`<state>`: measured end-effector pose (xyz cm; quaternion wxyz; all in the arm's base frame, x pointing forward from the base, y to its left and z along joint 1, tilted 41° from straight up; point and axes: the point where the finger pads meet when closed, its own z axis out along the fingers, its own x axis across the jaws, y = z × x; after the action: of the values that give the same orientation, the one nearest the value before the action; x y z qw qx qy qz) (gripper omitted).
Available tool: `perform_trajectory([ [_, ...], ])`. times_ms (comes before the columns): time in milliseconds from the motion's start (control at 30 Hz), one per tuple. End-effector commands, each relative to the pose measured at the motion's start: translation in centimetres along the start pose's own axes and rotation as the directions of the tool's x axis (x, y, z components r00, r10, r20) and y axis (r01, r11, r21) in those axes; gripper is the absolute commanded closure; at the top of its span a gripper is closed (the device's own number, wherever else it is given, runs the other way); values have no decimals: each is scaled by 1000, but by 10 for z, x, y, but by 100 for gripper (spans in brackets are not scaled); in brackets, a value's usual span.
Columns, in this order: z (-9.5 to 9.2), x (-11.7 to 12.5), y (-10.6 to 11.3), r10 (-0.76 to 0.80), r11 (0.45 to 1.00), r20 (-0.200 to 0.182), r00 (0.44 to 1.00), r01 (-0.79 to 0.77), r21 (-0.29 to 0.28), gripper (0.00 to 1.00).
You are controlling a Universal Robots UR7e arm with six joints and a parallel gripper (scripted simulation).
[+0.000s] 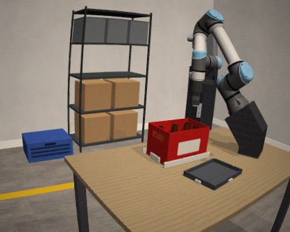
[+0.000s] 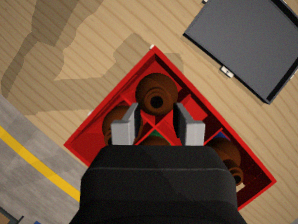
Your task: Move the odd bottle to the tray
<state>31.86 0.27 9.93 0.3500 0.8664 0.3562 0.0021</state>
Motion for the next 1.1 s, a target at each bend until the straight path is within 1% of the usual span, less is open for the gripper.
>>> perform_trajectory([
  [0,0,0,0,0,1000,-1,1000,0,-1,100],
  [900,0,0,0,0,1000,-1,1000,0,-1,100],
  [1067,-1,4,8,0,1000,-1,1000,0,0,100],
])
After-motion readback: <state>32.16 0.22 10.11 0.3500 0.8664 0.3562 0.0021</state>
